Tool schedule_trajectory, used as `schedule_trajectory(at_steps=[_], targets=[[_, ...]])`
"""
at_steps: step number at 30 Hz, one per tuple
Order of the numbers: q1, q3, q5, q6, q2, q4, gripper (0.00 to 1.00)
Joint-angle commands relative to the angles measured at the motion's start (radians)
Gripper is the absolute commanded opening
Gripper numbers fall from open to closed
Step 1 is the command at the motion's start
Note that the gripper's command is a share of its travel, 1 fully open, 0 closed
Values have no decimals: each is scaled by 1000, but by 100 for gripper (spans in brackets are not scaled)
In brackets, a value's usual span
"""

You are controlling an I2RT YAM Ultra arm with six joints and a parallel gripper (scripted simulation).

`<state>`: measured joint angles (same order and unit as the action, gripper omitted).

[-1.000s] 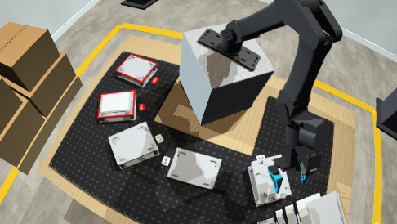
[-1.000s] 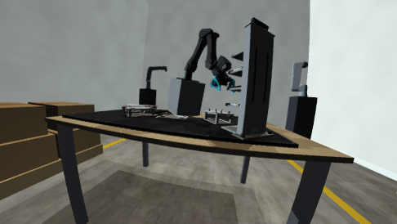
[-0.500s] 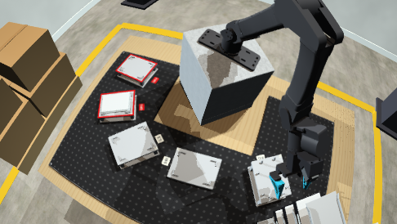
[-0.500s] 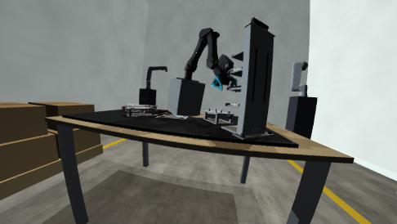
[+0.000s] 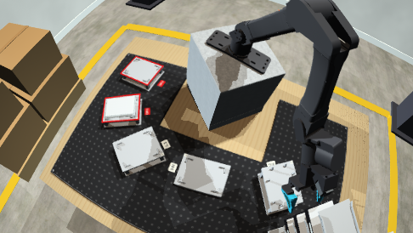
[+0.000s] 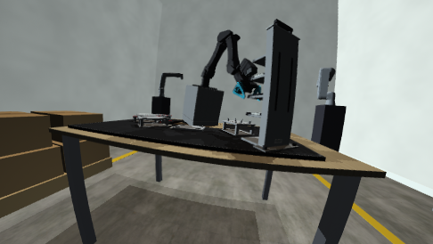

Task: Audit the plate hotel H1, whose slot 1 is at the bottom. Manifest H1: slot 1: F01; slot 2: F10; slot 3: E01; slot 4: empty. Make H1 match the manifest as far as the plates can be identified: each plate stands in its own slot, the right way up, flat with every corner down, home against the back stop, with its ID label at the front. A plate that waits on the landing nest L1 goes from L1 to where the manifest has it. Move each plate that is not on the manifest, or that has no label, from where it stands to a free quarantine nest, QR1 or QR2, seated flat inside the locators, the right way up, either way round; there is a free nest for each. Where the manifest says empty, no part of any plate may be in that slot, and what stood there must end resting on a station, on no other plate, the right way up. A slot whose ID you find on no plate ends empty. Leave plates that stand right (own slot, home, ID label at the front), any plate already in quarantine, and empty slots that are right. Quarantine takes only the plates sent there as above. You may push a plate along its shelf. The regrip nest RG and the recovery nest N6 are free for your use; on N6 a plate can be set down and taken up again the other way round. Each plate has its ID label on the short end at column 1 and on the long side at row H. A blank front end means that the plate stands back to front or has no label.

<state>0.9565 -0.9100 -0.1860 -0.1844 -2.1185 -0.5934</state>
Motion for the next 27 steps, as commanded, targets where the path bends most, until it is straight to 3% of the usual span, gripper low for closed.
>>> schedule_trajectory(at_steps=[1, 16, 24, 25, 27], targets=[[-2, -11, 0, 3, 8, 1, 100], [-16, -101, 11, 11, -25, 55, 100], [-18, -115, 12, 12, -31, 63, 100], [-18, -115, 12, 12, -31, 63, 86], [-18, -115, 12, 12, -31, 64, 86]])
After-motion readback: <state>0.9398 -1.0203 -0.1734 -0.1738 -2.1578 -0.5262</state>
